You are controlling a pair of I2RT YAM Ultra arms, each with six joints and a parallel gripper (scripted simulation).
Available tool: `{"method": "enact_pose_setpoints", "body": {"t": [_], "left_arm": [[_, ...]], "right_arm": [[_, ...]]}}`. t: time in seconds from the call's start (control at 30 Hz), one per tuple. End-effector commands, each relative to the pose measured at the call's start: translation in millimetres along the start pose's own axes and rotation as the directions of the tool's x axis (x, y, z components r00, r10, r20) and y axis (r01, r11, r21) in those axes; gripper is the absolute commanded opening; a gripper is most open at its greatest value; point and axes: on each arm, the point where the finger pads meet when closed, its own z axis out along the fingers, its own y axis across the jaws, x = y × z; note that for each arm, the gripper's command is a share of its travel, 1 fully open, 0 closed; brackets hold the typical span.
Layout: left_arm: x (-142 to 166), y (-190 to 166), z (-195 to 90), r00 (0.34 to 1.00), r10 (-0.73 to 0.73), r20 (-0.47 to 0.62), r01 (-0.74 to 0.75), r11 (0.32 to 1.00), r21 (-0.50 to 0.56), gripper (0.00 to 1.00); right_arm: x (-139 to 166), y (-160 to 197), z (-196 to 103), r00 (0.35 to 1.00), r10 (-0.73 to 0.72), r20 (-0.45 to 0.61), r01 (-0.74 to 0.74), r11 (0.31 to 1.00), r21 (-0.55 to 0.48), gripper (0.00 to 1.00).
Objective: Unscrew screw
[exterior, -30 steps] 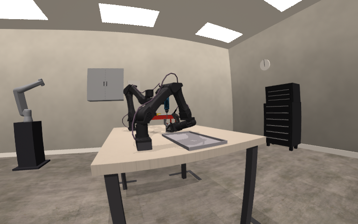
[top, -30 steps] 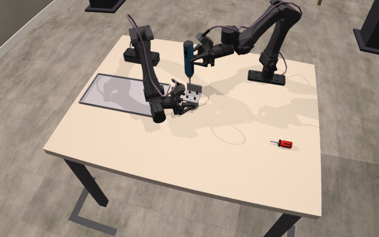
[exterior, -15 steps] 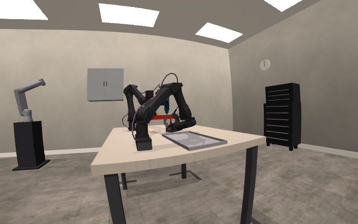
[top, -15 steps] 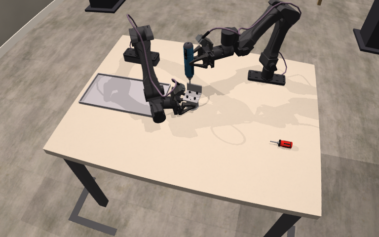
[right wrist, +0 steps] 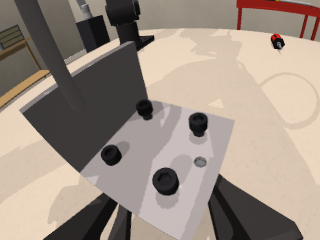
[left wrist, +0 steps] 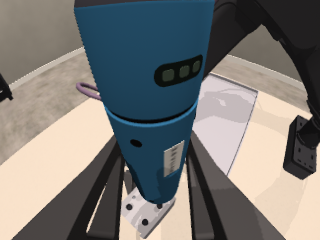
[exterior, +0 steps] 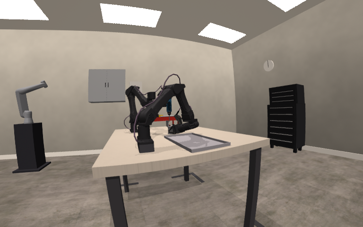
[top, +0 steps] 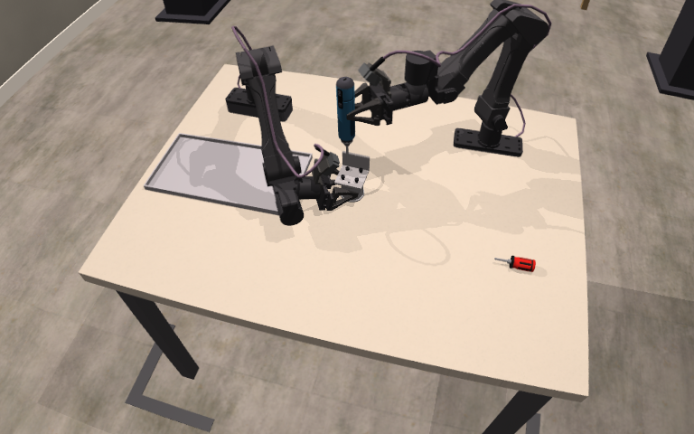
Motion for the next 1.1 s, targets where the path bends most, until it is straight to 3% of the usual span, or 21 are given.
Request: {"method": "enact_pose_setpoints", "body": {"t": [0.0, 0.23, 0.47, 0.63, 1.07], "left_arm": [[-31, 3, 0, 0.993, -0.009, 0.117, 0.010, 1.000, -0.004, 0.42], [-42, 3, 0, 0.990, -0.009, 0.144, 0.010, 1.000, -0.004, 0.42], [-29, 4, 0, 0.993, -0.009, 0.118, 0.010, 1.000, -0.008, 0.42], [-43, 5, -1, 0.989, -0.009, 0.150, 0.010, 1.000, -0.008, 0.42], [-36, 6, -1, 0.991, -0.009, 0.136, 0.010, 1.000, -0.011, 0.42]], "right_arm": [[-12, -5, 2, 0.999, -0.026, 0.031, 0.026, 1.000, -0.008, 0.59], [-12, -5, 2, 0.999, -0.026, 0.031, 0.026, 1.000, -0.008, 0.59], [-12, -5, 2, 0.999, -0.026, 0.031, 0.026, 1.000, -0.008, 0.59], [-12, -5, 2, 0.999, -0.026, 0.031, 0.026, 1.000, -0.008, 0.59], [-12, -5, 2, 0.999, -0.026, 0.031, 0.026, 1.000, -0.008, 0.59]]}}
